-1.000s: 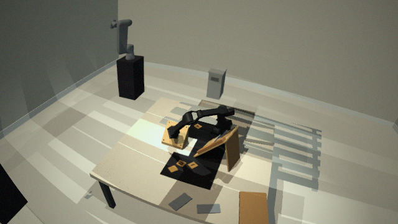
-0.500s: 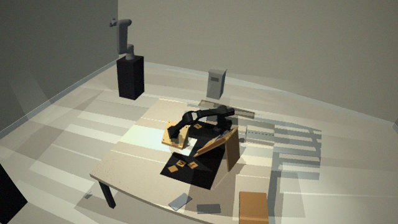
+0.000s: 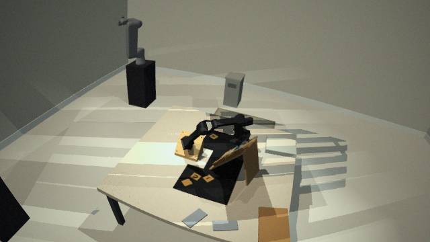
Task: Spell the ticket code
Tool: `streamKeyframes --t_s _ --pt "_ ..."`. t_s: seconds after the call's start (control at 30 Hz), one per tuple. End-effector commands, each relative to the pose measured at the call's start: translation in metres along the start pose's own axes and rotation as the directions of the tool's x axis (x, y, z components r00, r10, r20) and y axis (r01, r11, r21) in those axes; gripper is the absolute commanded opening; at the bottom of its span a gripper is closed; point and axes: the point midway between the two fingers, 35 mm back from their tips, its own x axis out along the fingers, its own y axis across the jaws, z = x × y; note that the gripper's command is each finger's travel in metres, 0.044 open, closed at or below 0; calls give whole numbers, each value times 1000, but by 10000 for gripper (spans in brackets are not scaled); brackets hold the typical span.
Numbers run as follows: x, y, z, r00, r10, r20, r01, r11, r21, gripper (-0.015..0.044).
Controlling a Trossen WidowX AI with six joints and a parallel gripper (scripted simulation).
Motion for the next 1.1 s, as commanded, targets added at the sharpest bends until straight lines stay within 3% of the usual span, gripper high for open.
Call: streamKeyframes --t_s 0.0,1.07 --pt "2 -2 0 1000 -5 0 5 1000 -4 0" --pt "-5 -7 -5 1000 -5 0 5 1000 -4 0"
